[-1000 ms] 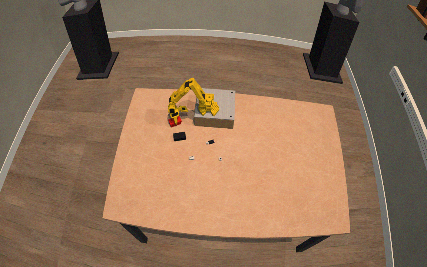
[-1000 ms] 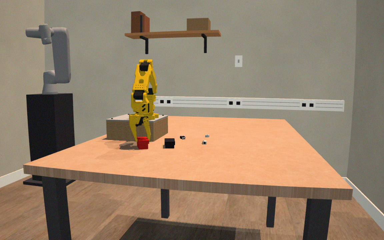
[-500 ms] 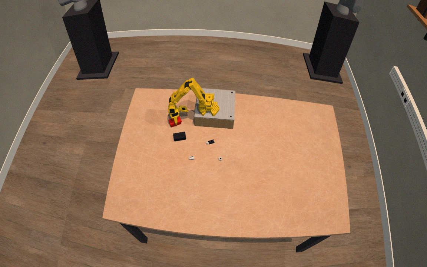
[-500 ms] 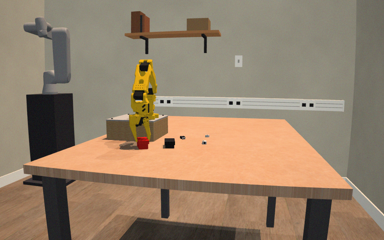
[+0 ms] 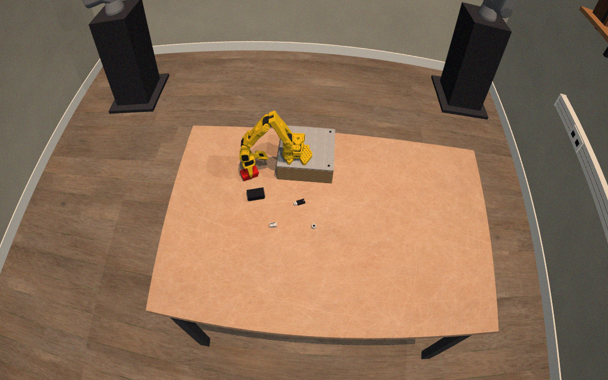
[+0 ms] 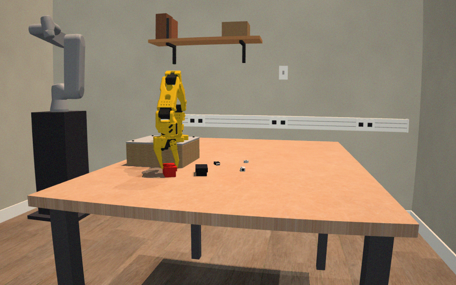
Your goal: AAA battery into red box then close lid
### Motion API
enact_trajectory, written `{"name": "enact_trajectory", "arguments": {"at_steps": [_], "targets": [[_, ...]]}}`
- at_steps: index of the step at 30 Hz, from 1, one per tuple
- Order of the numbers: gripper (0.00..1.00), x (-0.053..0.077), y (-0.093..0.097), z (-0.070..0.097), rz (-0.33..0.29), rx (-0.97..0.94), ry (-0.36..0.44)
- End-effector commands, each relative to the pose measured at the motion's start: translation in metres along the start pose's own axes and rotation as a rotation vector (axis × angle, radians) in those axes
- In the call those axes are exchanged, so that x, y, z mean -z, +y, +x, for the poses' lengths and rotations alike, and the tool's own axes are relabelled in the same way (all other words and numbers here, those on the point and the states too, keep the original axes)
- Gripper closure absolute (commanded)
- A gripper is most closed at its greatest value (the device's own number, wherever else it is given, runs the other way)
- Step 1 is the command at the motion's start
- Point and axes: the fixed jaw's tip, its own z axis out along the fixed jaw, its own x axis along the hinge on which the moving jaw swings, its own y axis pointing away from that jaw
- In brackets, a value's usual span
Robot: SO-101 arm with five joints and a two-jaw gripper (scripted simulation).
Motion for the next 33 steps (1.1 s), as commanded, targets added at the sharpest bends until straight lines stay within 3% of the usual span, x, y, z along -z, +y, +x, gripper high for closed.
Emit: {"name": "enact_trajectory", "arguments": {"at_steps": [1,33], "targets": [[0.79,-0.0037,0.0003,-0.0031,0.006,-0.001,-0.012],[0.79,-0.0055,0.0003,-0.0032,0.006,-0.001,-0.012]]}}
